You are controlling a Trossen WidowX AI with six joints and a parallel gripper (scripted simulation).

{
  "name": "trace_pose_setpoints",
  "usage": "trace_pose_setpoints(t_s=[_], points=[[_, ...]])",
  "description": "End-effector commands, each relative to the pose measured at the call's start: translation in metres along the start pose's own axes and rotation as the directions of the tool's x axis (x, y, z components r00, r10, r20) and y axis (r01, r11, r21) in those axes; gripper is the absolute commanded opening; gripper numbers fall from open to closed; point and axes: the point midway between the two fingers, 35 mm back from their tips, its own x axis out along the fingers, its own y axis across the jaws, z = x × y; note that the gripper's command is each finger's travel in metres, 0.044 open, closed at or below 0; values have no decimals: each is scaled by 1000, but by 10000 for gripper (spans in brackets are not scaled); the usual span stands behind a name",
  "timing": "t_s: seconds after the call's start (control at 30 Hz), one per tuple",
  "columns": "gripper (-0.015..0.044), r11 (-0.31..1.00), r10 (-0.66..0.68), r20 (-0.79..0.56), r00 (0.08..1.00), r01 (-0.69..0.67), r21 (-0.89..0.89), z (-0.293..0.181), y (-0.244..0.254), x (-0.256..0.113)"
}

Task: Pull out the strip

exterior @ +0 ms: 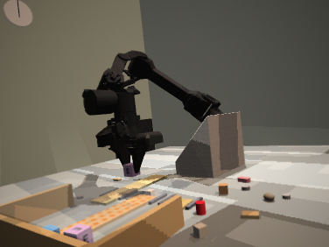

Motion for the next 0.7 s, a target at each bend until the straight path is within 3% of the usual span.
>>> trace_pose_setpoints(t_s=[0.0, 0.47, 0.67], points=[[0, 1000, -2, 5, 1000, 2, 4, -12, 4, -2], [0, 1000, -2, 4, 1000, 2, 3, -53, 17, -1], [0, 1000, -1, 4, 1000, 1, 3, -53, 18, -32]])
